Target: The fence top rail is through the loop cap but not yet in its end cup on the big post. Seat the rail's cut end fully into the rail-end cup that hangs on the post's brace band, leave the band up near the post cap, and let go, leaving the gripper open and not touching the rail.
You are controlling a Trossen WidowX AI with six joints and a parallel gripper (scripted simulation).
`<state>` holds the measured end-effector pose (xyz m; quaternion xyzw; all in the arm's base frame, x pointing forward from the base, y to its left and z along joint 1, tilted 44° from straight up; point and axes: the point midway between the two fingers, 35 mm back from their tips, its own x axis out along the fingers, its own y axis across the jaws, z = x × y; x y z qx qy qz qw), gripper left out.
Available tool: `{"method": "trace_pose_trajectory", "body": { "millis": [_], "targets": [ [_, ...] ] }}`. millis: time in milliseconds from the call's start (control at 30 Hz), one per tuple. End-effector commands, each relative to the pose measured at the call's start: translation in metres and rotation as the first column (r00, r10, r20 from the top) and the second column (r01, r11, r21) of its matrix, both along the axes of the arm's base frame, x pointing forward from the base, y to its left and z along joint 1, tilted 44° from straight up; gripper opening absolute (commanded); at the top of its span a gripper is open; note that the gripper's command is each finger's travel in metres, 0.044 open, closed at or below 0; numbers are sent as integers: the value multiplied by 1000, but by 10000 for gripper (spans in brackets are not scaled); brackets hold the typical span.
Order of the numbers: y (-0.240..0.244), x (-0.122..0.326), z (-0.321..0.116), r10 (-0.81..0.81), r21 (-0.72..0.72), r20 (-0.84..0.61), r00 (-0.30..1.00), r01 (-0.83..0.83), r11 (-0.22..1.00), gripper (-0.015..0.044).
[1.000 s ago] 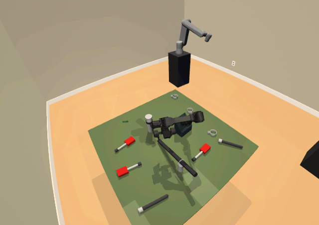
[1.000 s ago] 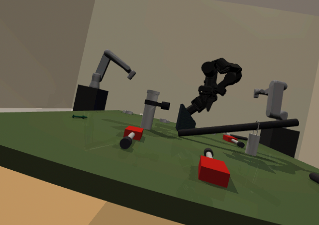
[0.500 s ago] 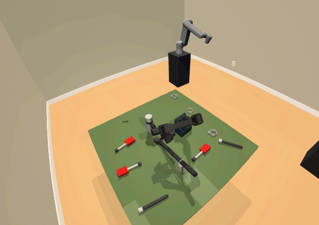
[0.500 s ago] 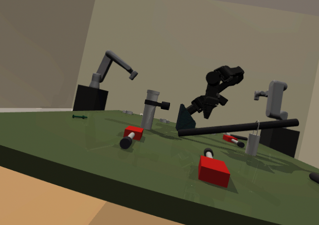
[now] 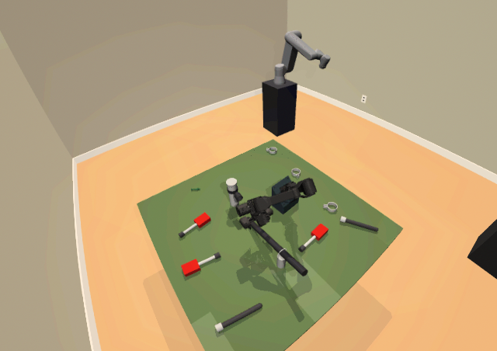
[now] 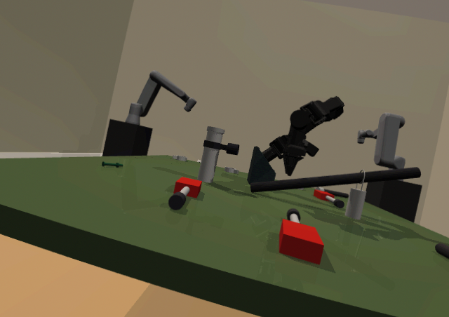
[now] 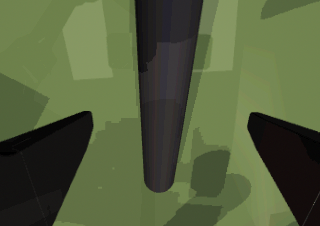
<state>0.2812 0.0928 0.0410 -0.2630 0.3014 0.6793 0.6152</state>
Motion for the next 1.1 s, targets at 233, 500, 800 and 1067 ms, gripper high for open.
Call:
{"method": "trace_pose_trajectory", "body": {
  "millis": [233, 500, 800, 1067],
  "targets": [
    [12, -3, -14, -2, 4, -10, 1000, 2, 1000, 440],
    [21, -4, -23, -2, 4, -10, 1000, 2, 1000, 440],
    [31, -7, -33, -2, 6, -10, 1000, 2, 1000, 440],
    [40, -9, -42, -2, 8, -11, 1000, 2, 1000, 440]
  ]
}}
